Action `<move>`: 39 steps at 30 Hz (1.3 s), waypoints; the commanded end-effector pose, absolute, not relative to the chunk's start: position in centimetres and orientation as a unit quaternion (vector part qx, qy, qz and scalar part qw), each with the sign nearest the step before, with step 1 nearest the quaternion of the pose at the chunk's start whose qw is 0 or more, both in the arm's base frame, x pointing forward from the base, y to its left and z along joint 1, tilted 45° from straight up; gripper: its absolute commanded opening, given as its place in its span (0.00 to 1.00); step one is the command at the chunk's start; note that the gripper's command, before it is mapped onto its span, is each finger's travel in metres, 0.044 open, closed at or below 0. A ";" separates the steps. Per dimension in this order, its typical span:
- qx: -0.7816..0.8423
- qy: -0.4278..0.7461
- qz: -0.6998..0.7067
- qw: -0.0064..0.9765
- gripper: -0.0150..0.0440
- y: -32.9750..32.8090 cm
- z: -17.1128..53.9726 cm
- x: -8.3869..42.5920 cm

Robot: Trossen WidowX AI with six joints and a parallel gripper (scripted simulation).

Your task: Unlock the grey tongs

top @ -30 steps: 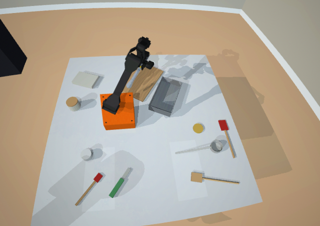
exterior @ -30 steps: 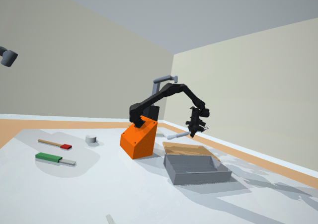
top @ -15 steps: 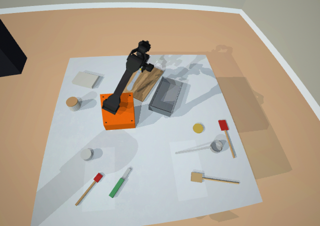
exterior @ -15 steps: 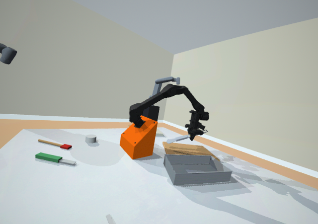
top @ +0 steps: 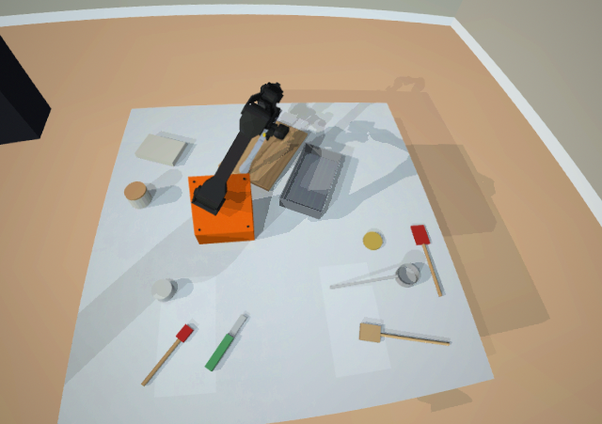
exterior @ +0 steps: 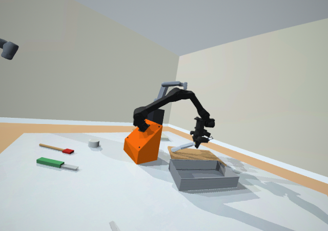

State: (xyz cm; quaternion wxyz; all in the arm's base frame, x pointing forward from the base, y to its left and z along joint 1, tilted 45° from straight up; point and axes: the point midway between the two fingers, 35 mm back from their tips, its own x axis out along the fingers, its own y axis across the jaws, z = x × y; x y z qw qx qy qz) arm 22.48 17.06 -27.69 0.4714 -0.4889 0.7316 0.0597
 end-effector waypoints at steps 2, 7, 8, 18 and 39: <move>-0.492 0.731 0.061 0.469 0.00 16.2 -28.2 22.3; -0.492 0.731 0.062 0.469 0.00 15.6 -28.7 22.1; -0.492 0.731 0.063 0.469 0.00 15.5 -28.8 22.1; -0.489 0.732 0.062 0.471 0.13 15.4 -29.0 22.1; -0.489 0.732 0.062 0.471 1.00 15.4 -29.0 22.1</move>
